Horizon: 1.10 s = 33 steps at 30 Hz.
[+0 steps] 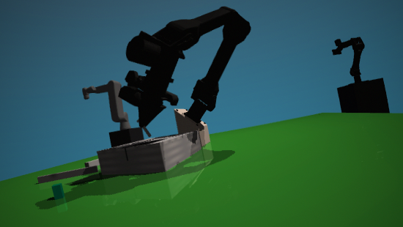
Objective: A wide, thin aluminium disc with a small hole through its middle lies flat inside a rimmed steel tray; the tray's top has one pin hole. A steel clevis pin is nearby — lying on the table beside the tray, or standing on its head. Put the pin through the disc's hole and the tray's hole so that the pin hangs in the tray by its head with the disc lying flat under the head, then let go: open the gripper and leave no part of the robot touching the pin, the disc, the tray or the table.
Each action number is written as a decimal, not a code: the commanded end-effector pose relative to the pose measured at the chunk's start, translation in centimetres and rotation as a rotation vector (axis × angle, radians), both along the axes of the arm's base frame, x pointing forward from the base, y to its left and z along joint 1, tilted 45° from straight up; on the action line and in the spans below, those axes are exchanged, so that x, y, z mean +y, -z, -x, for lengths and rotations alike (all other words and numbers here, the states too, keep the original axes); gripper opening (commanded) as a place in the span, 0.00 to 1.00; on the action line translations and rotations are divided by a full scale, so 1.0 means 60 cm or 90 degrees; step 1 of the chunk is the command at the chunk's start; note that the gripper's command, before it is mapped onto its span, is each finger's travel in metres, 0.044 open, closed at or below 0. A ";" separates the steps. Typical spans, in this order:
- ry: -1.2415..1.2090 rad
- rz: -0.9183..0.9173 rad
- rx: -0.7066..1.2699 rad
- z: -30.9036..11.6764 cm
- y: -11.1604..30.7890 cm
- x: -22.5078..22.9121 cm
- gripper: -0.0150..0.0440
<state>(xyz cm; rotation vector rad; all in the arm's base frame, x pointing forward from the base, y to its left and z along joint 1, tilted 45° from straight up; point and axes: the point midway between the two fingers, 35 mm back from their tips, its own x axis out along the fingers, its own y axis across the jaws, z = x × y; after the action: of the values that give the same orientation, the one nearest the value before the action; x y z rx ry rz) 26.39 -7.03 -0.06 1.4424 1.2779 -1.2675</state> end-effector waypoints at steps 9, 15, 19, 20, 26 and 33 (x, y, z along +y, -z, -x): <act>0.001 0.183 0.026 -0.002 -0.004 0.016 0.25; 0.000 0.269 0.042 -0.003 -0.002 0.024 0.25; -0.001 0.318 0.049 -0.004 -0.001 0.028 0.25; -0.001 0.320 0.049 -0.004 -0.001 0.028 0.25; -0.005 0.308 0.044 -0.006 -0.004 0.030 0.25; -0.001 0.320 0.049 -0.016 0.005 0.020 0.25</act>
<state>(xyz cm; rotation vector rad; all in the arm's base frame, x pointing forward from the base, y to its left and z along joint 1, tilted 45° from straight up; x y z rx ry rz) 27.15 -5.59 -0.10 1.0510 0.9190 -1.5153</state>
